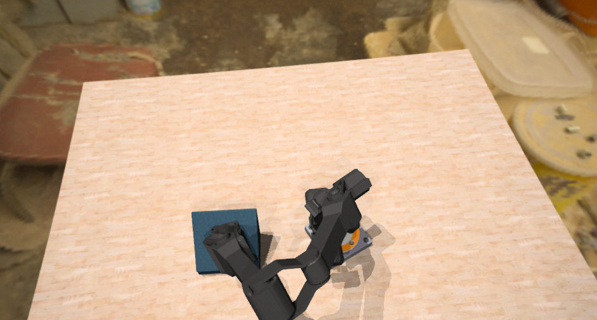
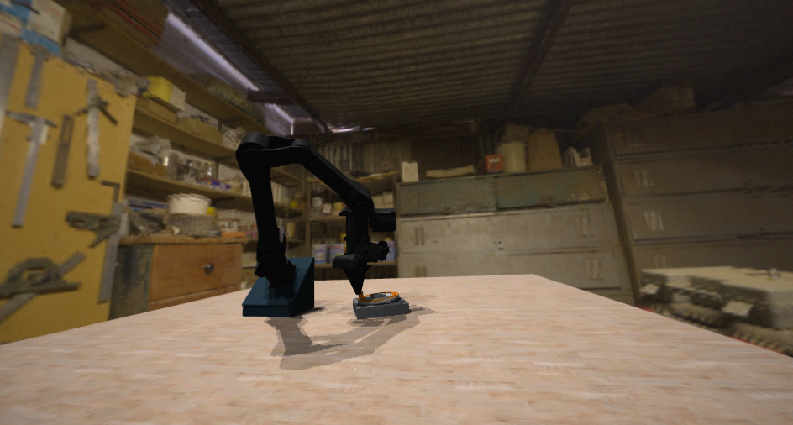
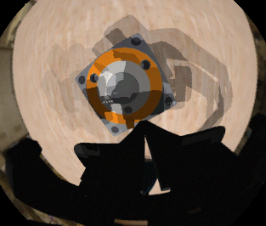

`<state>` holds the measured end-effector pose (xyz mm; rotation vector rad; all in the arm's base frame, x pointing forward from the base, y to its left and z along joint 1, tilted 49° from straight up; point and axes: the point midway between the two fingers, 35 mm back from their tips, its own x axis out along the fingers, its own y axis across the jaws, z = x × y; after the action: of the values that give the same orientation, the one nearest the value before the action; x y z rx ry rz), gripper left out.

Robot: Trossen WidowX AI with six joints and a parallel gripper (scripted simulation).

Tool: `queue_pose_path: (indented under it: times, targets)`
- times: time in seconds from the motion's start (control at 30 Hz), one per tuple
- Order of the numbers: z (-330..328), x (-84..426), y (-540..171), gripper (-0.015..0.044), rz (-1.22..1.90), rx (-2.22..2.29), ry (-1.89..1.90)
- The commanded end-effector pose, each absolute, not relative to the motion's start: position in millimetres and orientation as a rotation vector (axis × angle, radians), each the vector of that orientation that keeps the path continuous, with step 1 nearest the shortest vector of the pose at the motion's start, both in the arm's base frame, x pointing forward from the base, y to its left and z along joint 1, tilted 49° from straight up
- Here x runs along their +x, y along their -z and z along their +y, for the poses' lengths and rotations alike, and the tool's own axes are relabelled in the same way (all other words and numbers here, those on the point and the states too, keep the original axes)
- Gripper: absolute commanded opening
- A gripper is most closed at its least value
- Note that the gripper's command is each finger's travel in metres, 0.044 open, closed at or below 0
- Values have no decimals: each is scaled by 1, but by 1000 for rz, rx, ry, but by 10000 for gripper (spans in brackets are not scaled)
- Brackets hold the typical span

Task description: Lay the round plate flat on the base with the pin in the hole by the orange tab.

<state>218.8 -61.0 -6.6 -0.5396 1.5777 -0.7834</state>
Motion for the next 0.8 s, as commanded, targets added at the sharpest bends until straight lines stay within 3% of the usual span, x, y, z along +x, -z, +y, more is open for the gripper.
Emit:
queue_pose_path:
  times: [0.0,0.77]
  targets:
    - [-65,218,10,0,1575,-547,783]
    - [-48,214,27,0,1575,-546,782]
